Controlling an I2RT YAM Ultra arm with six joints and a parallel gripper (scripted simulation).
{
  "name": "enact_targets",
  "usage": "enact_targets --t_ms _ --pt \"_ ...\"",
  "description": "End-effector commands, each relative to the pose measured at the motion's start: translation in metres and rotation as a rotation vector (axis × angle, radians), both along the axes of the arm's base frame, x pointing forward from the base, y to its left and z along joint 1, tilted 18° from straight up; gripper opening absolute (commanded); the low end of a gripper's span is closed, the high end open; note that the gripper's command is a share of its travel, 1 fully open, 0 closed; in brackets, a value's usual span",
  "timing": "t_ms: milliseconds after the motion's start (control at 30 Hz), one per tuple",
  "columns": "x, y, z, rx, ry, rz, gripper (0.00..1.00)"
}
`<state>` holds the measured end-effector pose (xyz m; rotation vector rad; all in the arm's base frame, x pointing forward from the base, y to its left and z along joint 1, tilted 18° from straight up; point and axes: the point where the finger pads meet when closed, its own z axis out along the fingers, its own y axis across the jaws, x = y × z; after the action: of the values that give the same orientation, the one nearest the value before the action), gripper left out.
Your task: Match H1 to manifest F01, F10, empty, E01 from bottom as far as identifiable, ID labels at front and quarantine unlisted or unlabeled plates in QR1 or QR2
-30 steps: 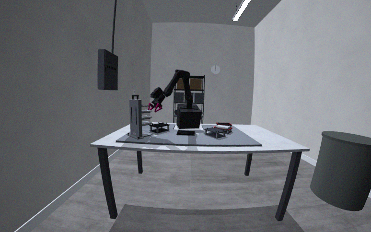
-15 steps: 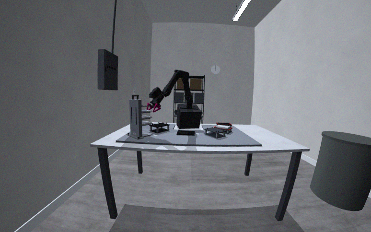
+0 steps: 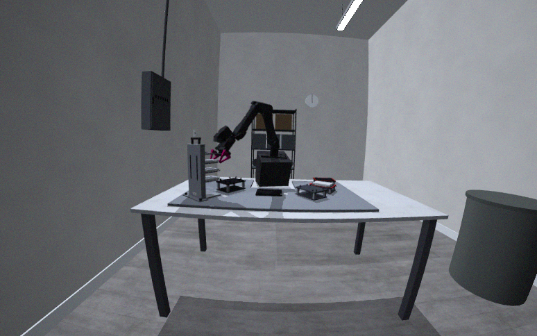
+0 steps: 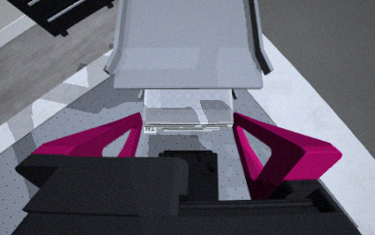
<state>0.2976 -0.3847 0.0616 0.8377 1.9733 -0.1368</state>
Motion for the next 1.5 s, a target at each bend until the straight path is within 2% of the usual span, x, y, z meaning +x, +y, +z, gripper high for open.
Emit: enact_targets --t_ms 0,167,200,1067,1467 --pt "0.0011 -0.006 0.0092 -0.021 -0.011 -0.006 1.0" --pt "0.0011 -0.0059 0.0092 -0.021 -0.011 -0.006 1.0" --pt "0.0011 -0.0059 0.0092 -0.021 -0.011 -0.006 0.86" --pt "0.001 -0.006 0.0095 -0.021 -0.011 -0.006 0.86" --pt "-0.0088 0.0027 0.0068 -0.021 -0.01 -0.006 0.86"
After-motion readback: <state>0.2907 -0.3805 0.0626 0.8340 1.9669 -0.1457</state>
